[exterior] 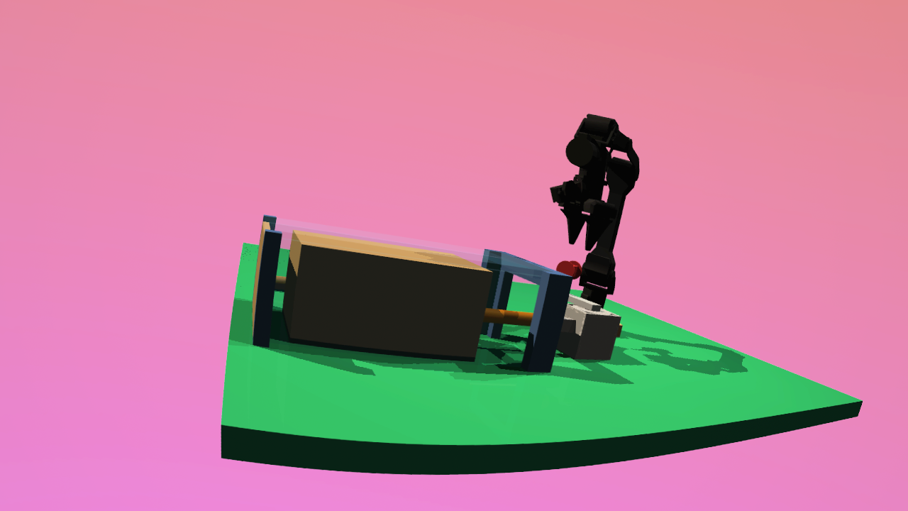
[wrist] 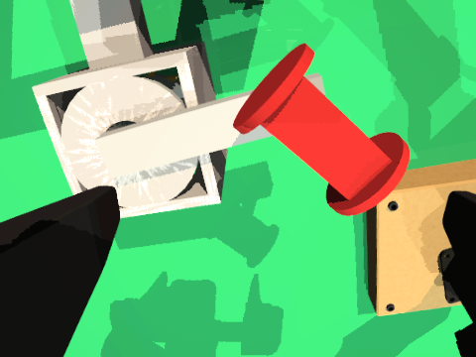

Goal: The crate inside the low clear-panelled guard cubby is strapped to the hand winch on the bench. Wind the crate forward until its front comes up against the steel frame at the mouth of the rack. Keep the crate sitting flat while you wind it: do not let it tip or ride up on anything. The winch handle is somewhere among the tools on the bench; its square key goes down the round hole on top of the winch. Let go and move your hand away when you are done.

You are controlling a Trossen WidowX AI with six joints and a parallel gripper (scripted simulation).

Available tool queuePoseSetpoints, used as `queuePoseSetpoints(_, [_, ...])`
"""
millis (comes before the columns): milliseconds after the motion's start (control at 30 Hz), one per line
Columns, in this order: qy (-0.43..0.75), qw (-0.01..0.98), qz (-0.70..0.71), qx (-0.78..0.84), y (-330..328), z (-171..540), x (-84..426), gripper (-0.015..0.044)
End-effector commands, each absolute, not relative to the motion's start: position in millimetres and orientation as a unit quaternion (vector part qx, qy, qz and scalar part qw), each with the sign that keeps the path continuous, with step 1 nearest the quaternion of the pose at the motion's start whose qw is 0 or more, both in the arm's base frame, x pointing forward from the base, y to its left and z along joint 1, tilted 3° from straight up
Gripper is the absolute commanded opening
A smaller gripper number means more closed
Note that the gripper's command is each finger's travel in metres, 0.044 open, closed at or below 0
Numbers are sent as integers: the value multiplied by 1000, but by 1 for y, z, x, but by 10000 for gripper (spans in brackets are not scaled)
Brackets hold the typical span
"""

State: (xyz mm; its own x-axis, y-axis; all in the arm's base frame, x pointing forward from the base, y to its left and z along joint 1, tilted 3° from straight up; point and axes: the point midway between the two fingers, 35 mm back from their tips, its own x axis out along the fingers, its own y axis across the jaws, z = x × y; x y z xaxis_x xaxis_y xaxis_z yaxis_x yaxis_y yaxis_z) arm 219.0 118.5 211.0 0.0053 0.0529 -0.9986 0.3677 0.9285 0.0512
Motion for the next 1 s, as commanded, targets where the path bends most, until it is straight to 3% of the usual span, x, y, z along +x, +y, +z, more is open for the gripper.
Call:
queuePoseSetpoints(0, [681,705,162,-117,100,209,215,440])
queuePoseSetpoints(967, [673,699,192,-148,100,202,216,440])
